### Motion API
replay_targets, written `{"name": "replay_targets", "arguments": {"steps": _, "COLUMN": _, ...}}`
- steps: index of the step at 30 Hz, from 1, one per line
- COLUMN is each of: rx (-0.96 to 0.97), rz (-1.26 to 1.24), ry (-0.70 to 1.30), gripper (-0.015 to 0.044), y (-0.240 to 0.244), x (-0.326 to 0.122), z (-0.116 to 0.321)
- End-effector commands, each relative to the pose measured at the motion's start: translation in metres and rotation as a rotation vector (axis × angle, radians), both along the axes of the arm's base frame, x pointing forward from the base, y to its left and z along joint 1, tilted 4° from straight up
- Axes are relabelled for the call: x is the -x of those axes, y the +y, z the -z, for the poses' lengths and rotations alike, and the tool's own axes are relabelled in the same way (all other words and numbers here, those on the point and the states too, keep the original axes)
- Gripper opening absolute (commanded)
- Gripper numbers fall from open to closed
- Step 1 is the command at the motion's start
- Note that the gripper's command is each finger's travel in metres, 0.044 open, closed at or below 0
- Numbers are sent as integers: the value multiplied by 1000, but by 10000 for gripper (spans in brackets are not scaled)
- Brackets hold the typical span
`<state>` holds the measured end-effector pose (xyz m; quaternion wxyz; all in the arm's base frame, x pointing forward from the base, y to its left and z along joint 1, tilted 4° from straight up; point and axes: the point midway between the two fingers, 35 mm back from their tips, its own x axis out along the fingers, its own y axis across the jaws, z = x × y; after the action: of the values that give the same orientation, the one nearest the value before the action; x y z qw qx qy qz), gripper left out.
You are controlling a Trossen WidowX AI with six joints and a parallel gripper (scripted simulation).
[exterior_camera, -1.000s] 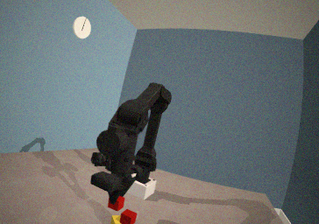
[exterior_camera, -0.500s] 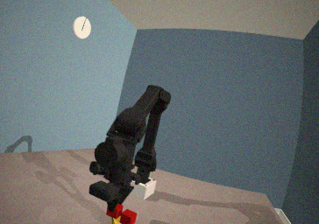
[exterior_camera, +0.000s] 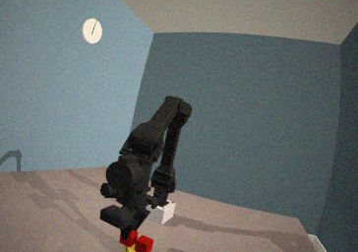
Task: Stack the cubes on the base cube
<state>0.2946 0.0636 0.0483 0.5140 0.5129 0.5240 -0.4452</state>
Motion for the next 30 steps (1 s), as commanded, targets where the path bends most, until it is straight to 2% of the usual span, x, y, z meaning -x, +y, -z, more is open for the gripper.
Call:
{"name": "replay_targets", "arguments": {"steps": 1, "rx": 4, "rz": 4, "ry": 3, "gripper": 105, "y": -1, "x": 1, "z": 1}}
{"name": "replay_targets", "arguments": {"steps": 11, "rx": 4, "rz": 4, "ry": 3, "gripper": 105, "y": -1, "x": 1, "z": 1}}
{"name": "replay_targets", "arguments": {"steps": 15, "rx": 4, "rz": 4, "ry": 3, "gripper": 205, "y": -1, "x": 1, "z": 1}}
{"name": "replay_targets", "arguments": {"steps": 30, "rx": 0, "rz": 0, "ry": 1, "gripper": 205, "y": -1, "x": 1, "z": -17}}
